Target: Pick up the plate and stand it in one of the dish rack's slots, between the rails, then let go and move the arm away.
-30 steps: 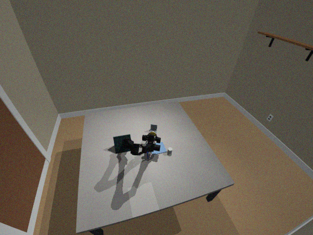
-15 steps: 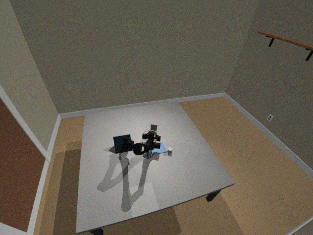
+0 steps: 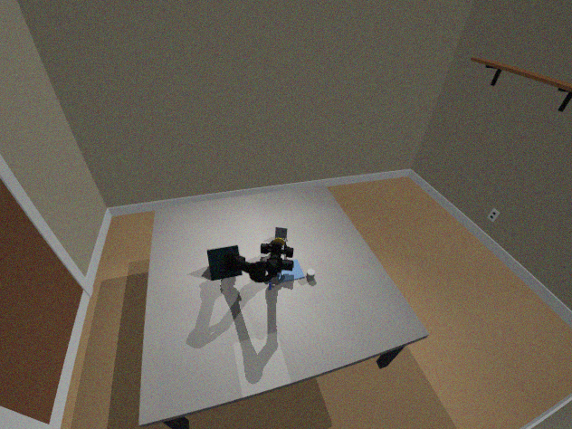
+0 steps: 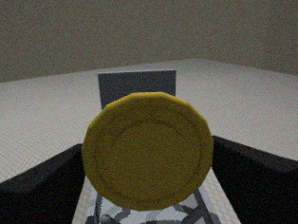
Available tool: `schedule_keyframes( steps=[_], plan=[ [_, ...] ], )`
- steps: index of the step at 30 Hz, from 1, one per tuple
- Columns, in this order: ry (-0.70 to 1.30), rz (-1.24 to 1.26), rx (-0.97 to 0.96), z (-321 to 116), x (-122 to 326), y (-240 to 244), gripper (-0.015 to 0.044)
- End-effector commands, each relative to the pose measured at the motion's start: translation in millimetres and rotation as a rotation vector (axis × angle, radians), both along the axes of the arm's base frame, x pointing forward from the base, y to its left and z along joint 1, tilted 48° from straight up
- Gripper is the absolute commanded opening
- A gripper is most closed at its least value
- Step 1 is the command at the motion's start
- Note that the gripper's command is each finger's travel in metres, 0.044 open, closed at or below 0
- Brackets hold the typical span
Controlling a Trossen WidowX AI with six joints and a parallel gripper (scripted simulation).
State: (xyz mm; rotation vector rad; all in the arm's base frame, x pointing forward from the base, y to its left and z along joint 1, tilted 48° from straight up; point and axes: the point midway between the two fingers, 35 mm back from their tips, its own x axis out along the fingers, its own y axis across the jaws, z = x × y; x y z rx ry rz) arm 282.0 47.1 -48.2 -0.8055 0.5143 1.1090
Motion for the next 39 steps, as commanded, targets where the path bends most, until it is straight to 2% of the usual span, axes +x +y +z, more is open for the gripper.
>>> schedule_keyframes(
  steps=[1,13,28,39],
  plan=[
    [-0.005,0.005,0.006,-5.4,0.5,-4.9,0.0],
    [0.004,-0.003,0.0,-2.4,-0.5,-2.1,0.0],
    [-0.001,0.002,-0.001,-2.2,-0.3,-2.0,0.0394],
    [-0.009,0.029,-0.009,9.2,0.9,11.9,0.04]
  ],
)
